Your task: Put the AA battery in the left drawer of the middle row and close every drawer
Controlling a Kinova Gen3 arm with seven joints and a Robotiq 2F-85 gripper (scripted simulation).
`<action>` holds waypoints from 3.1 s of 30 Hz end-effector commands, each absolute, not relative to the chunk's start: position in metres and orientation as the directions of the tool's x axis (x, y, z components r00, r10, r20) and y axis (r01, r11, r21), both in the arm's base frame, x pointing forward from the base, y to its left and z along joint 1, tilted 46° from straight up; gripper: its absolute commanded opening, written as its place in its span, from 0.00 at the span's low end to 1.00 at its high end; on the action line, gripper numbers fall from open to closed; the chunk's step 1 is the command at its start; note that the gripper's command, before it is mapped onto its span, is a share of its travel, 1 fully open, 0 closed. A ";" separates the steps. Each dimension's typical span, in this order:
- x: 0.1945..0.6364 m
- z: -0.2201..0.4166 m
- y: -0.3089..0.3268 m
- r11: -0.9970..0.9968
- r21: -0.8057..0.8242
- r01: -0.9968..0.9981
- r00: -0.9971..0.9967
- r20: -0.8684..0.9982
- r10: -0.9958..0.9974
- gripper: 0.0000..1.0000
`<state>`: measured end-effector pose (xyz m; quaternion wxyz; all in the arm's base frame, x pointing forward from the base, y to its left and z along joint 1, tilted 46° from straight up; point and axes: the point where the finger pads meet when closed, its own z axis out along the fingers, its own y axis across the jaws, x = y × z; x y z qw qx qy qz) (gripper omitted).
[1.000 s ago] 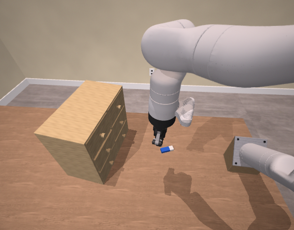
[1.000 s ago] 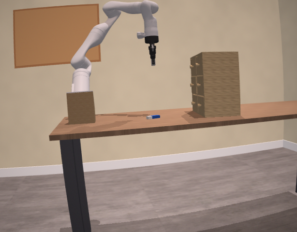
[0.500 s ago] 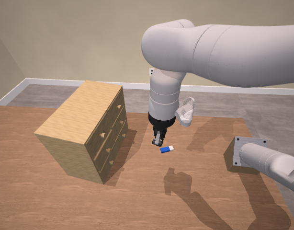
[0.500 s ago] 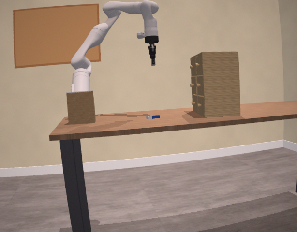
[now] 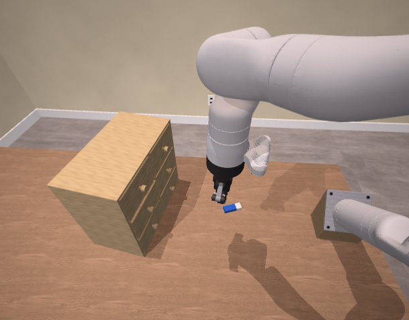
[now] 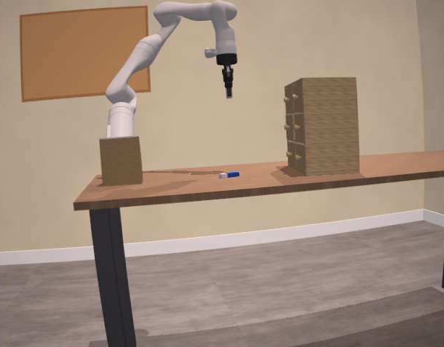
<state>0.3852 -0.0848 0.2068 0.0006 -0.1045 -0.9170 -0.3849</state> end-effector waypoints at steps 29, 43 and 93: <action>0.384 0.207 -0.085 0.681 0.705 0.200 -0.977 0.093 0.190 1.00; 0.384 0.207 -0.085 0.681 0.705 0.200 -0.977 0.093 0.190 1.00; 0.384 0.207 -0.085 0.681 0.705 0.200 -0.977 0.093 0.190 1.00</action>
